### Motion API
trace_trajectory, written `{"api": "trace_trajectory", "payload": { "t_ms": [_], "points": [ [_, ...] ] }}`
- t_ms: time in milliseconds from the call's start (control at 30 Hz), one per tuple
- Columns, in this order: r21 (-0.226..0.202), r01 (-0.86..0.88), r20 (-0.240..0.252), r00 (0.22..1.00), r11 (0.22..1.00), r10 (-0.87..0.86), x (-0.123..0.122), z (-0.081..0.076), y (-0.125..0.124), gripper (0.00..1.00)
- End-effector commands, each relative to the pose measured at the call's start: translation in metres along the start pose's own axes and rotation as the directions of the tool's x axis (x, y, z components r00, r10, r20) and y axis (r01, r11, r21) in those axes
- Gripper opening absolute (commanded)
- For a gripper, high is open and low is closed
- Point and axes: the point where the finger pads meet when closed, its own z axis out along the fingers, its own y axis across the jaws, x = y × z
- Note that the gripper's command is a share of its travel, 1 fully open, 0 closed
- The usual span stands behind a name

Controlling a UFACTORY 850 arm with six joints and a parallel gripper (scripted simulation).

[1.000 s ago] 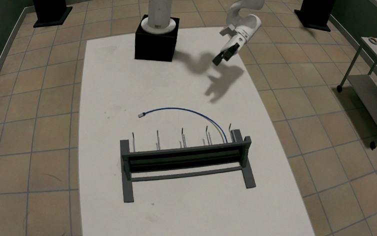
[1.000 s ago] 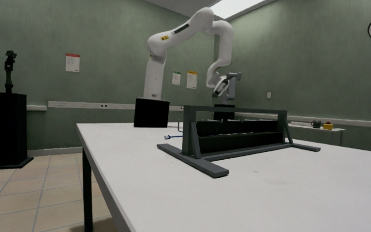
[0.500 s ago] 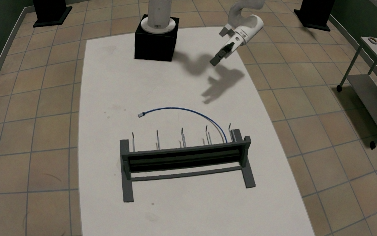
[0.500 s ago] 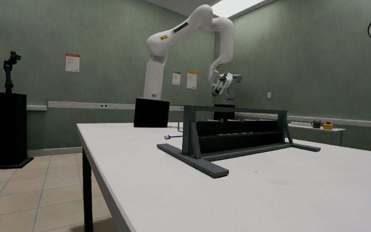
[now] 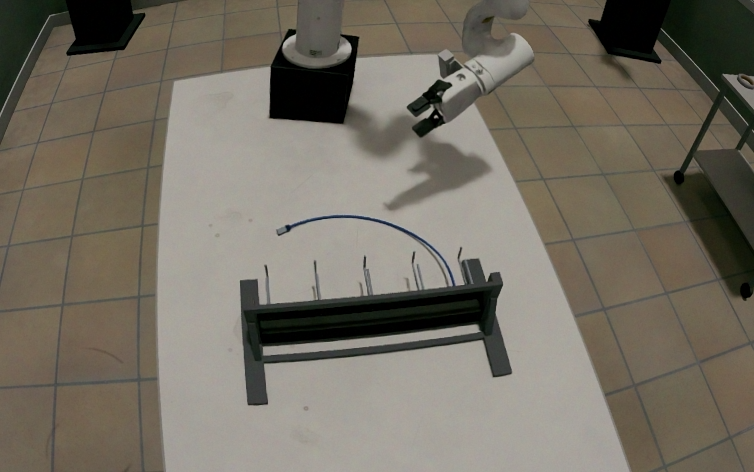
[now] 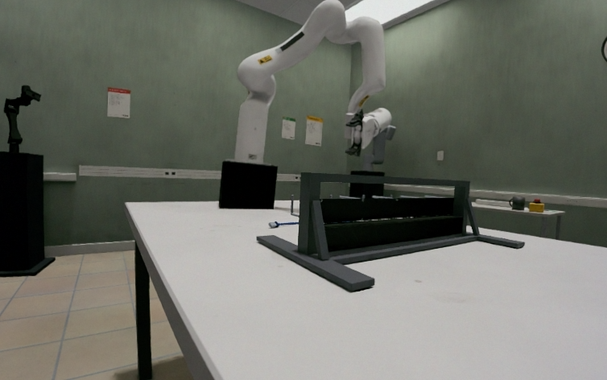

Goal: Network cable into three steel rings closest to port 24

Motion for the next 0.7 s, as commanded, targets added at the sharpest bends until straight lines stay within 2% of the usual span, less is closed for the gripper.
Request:
{"api": "trace_trajectory", "payload": {
  "t_ms": [0,233,433,500,533,667],
  "points": [
    [-0.04,-0.149,-0.068,0.987,0.988,0.147,0.003,0.011,-0.008,1.0],
    [-0.062,-0.325,-0.161,0.936,0.944,0.312,0.007,0.023,-0.017,1.0],
    [-0.061,-0.473,-0.245,0.861,0.879,0.446,0.01,0.033,-0.025,1.0],
    [-0.061,-0.473,-0.245,0.861,0.879,0.446,0.01,0.033,-0.025,1.0],
    [-0.053,-0.541,-0.285,0.814,0.84,0.506,0.011,0.038,-0.029,1.0],
    [-0.037,-0.617,-0.332,0.749,0.786,0.573,0.013,0.043,-0.033,1.0]
  ]
}}
